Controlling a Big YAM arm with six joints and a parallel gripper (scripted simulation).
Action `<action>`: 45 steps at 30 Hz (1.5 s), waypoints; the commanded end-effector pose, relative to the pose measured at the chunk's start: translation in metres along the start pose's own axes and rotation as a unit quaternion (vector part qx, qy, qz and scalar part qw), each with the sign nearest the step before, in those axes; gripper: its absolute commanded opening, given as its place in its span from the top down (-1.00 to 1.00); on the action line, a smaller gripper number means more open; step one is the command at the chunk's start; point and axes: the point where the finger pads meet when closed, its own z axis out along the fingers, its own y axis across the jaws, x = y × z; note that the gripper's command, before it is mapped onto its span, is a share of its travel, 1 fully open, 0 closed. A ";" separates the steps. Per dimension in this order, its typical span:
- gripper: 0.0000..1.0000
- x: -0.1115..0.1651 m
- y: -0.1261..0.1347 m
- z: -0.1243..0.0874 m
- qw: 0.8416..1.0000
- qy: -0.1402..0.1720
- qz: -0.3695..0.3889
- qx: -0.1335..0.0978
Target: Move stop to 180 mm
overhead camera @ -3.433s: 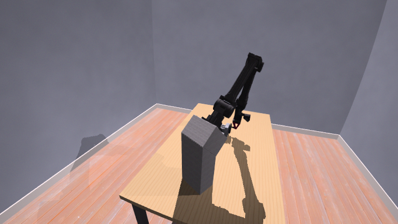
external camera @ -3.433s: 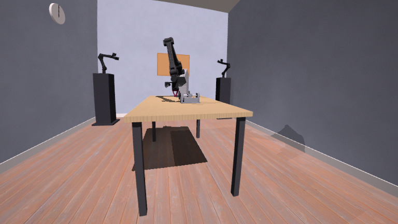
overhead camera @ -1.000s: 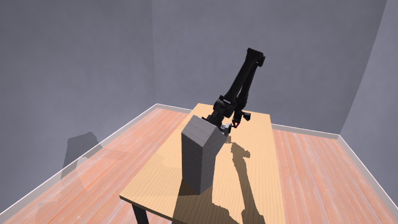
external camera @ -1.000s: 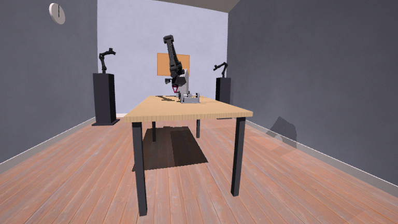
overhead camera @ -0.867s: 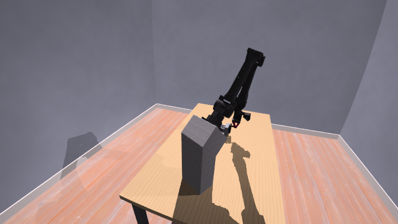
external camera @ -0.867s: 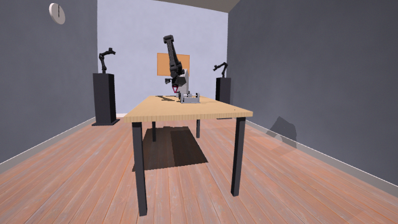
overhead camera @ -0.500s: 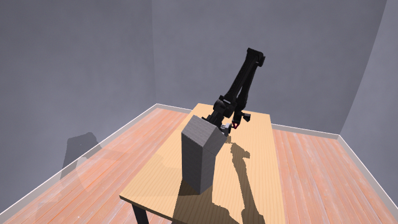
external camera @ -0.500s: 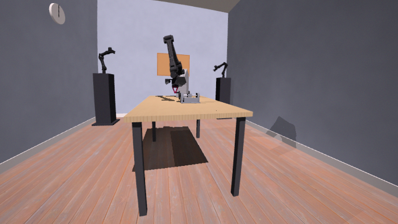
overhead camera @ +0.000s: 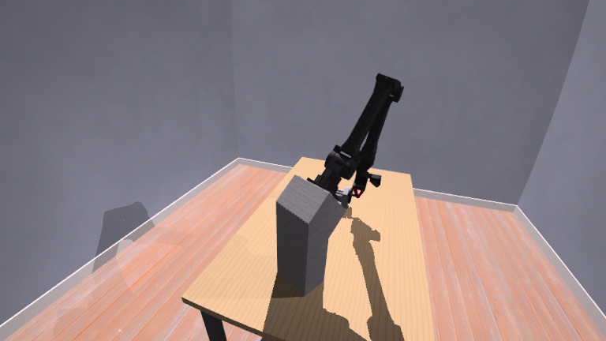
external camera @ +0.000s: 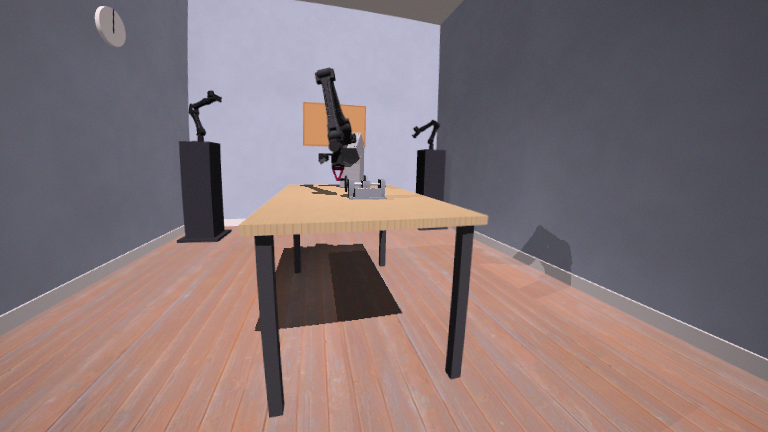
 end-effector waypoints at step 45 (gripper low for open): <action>0.87 -0.005 0.004 0.058 1.000 -0.005 0.005 0.023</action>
